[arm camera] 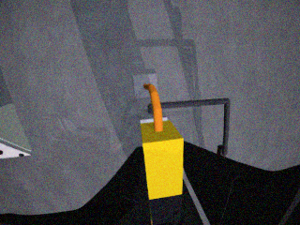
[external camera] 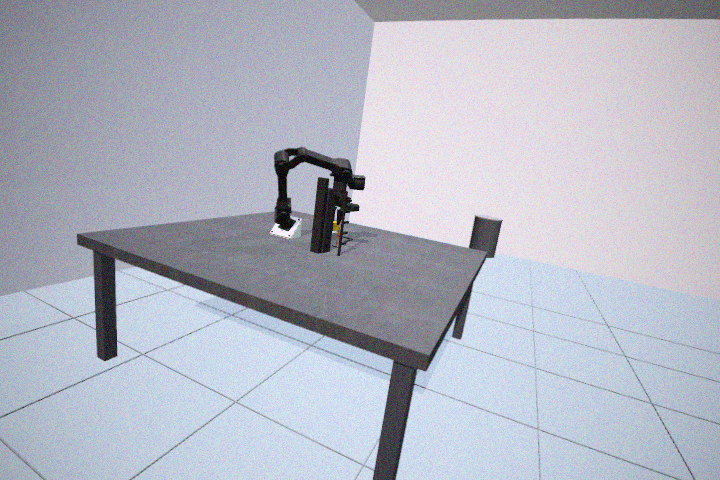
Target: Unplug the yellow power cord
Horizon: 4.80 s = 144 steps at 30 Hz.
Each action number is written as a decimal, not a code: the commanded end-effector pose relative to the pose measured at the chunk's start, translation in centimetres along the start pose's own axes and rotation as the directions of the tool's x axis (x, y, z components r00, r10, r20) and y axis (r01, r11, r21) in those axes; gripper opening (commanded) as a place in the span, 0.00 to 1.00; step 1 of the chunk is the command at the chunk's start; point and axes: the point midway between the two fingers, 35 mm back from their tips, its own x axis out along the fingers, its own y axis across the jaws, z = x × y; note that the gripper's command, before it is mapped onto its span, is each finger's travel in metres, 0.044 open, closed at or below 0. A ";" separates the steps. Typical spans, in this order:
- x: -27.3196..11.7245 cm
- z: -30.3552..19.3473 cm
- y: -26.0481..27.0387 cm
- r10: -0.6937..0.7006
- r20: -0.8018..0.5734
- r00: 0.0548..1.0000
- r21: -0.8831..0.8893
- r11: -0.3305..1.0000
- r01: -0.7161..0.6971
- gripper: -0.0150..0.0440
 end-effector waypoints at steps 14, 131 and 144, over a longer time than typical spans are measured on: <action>-0.1 0.7 -0.1 0.000 0.001 1.000 0.001 1.000 0.000 0.25; -0.1 1.9 -0.2 0.000 0.002 1.000 0.000 1.000 0.000 0.25; -0.3 4.0 -0.2 -0.001 0.003 1.000 -0.001 1.000 0.001 0.25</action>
